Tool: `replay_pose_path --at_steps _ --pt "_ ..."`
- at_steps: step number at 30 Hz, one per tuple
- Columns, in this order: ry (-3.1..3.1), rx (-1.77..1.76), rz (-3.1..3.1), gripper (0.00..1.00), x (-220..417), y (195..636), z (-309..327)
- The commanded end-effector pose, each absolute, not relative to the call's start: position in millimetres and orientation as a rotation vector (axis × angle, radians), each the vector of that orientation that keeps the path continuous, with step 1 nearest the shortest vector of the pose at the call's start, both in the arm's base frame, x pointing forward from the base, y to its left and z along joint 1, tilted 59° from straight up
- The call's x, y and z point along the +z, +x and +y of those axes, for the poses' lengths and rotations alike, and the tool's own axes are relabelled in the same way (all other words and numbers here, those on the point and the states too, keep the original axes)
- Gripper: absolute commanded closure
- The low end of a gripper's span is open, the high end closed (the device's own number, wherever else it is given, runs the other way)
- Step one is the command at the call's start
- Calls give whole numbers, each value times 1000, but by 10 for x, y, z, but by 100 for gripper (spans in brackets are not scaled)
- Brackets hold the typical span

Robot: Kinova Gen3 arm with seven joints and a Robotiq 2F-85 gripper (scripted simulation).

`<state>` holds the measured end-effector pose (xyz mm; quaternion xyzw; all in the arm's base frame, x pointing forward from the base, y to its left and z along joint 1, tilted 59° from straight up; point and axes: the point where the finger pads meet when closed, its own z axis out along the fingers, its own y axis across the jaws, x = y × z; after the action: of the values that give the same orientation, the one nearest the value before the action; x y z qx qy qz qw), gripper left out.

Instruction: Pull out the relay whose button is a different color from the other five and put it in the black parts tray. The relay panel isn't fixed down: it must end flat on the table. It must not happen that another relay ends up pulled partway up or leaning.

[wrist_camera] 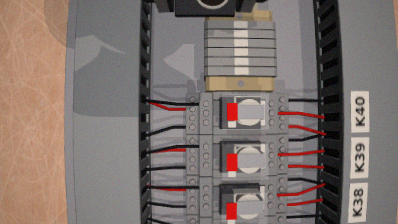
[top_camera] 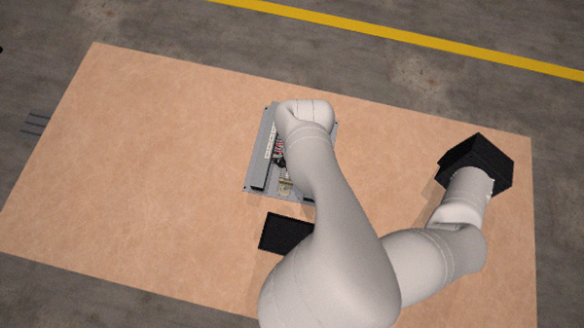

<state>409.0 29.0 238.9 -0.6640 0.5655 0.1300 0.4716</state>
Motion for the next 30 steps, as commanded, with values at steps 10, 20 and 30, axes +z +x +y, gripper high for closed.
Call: replay_pose_path --at_steps 10,20,30 --pt "-1624 316 1386 100 2883 3772 757" --pt "-1624 316 1386 100 3130 3609 1000" --pt "-1624 316 1386 100 3319 3484 1187"
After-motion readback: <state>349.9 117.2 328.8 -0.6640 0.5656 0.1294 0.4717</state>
